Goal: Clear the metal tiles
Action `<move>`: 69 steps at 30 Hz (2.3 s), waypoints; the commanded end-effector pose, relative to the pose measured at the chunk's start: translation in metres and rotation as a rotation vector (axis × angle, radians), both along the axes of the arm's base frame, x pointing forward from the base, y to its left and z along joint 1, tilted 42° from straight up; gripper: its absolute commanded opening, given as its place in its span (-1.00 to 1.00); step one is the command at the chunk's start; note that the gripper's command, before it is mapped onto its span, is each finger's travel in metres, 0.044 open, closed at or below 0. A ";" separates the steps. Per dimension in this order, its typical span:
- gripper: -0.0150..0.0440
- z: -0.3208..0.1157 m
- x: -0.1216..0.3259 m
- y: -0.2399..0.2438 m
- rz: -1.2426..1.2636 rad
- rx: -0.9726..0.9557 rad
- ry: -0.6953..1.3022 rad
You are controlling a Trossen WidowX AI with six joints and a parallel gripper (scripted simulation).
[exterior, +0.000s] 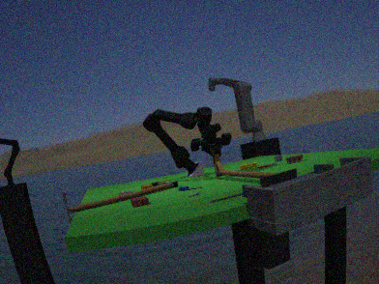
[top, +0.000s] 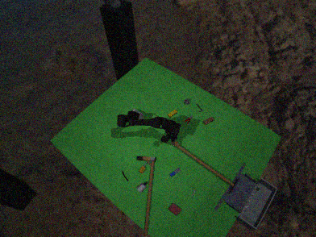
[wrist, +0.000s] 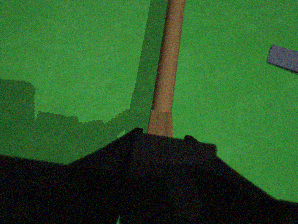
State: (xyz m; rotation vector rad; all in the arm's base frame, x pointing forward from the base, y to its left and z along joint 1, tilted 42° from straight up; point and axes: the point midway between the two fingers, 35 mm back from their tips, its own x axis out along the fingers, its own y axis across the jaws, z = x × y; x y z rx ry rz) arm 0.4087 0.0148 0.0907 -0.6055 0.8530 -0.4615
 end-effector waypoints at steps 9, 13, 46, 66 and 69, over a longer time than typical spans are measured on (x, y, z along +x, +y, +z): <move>-0.49 0.001 -0.020 0.004 0.007 0.002 -0.017; -0.49 0.000 -0.027 0.004 0.007 0.002 -0.017; -0.49 -0.009 -0.061 0.000 0.008 -0.003 -0.009; -0.49 -0.009 -0.061 -0.001 0.006 -0.003 -0.005; -0.49 -0.009 -0.061 -0.001 0.006 -0.003 -0.005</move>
